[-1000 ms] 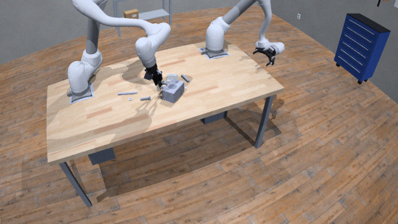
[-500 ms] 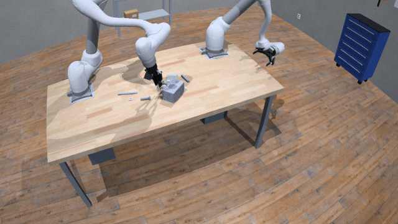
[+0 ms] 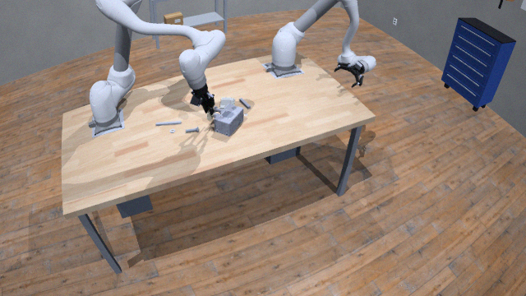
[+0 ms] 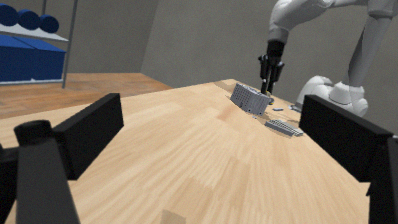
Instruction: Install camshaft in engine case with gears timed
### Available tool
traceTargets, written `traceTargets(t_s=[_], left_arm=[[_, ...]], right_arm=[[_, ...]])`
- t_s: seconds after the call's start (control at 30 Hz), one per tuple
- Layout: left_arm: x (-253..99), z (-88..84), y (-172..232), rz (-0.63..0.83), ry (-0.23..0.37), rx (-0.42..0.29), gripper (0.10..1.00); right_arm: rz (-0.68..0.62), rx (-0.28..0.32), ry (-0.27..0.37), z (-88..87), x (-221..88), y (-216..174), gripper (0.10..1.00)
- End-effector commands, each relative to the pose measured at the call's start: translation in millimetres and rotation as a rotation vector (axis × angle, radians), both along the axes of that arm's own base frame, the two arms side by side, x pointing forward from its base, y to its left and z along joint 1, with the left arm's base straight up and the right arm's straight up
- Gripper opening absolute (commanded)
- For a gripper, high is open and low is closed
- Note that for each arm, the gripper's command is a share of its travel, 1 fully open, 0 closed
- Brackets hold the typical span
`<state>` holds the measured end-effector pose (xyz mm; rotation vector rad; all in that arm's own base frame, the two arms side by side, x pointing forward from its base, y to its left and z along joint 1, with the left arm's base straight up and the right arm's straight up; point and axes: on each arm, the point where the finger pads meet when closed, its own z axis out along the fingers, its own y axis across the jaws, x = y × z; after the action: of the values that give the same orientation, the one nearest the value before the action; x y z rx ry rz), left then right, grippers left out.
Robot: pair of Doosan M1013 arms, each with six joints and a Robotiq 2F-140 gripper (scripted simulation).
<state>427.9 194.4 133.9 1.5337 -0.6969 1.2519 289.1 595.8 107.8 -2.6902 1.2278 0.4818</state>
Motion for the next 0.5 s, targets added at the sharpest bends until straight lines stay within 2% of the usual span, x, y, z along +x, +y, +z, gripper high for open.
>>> traceTargets(t_s=[0.0, 0.23, 0.47], left_arm=[[0.1, 0.5, 0.2, 0.0, -0.001, 0.001, 1.0], [0.1, 0.5, 0.2, 0.0, -0.001, 0.001, 1.0], [0.1, 0.5, 0.2, 0.0, -0.001, 0.001, 1.0]], right_arm=[[0.0, 0.002, -0.001, 1.0, 0.3, 0.5, 0.267], [0.0, 0.002, -0.001, 2.6, 0.6, 0.1, 0.267], [0.0, 0.002, -0.001, 12.3, 3.0, -2.6, 0.267]])
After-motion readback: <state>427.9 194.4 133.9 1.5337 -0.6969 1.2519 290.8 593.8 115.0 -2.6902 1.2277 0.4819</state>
